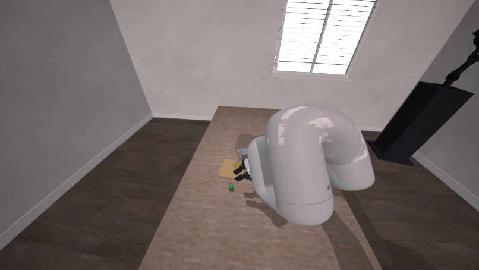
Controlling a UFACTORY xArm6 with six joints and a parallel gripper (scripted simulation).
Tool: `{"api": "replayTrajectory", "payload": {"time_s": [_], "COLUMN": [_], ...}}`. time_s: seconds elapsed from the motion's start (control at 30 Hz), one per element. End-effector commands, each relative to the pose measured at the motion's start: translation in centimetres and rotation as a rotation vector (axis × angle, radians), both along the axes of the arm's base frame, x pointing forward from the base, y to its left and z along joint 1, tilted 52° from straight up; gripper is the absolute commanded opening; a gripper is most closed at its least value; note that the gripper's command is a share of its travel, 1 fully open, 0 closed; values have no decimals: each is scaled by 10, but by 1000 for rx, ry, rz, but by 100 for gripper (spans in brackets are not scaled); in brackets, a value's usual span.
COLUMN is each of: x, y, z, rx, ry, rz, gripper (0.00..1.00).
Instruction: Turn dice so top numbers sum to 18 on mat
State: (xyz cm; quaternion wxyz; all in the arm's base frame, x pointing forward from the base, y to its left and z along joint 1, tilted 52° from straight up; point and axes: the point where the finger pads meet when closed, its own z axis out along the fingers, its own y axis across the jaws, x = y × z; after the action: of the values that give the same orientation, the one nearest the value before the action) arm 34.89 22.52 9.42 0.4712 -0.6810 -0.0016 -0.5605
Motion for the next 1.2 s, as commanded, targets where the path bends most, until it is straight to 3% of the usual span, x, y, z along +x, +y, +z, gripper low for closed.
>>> {"api": "replayTrajectory", "payload": {"time_s": [0.0,1.07,1.17], "x": [4,35,35], "y": [-1,-8,-8], "z": [4,37,37], "rx": [-56,-431,-435], "ry": [59,451,455], "rz": [72,526,531], "gripper": [36,36,36]}}
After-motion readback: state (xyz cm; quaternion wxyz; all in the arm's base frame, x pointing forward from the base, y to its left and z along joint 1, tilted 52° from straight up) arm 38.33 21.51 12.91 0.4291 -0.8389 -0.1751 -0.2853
